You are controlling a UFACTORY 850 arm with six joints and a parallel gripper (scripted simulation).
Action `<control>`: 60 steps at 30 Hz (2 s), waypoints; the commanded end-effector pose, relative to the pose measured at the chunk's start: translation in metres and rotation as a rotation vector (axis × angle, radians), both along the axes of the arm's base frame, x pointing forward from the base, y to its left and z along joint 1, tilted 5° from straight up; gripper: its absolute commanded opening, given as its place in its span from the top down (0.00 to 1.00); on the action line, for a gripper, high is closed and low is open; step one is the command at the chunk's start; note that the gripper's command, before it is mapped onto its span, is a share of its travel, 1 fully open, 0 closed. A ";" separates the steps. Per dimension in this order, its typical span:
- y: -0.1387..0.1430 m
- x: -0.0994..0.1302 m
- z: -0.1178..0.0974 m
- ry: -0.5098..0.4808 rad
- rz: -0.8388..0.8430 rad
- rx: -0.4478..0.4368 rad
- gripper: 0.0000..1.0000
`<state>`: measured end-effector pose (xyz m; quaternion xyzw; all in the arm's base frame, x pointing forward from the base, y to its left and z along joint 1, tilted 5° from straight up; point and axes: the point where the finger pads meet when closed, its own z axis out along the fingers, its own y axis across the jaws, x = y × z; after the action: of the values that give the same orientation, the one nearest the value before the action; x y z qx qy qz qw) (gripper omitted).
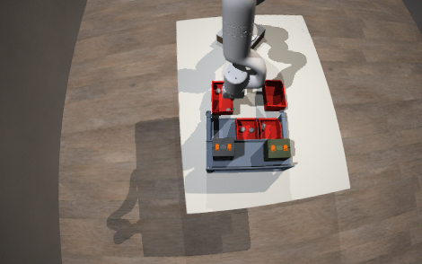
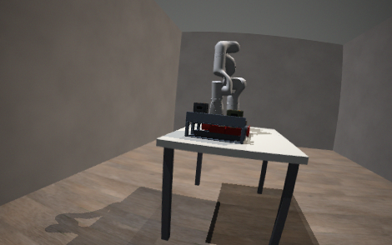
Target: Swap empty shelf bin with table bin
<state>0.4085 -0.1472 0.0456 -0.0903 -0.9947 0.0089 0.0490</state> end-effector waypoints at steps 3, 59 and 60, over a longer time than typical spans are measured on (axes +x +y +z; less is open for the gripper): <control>0.000 0.000 0.000 -0.017 0.002 -0.025 1.00; -0.003 0.016 0.001 -0.017 0.002 -0.025 1.00; -0.003 0.016 0.001 -0.017 0.002 -0.025 1.00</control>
<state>0.4207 -0.1496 0.0462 -0.0899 -0.9949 0.0206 0.0399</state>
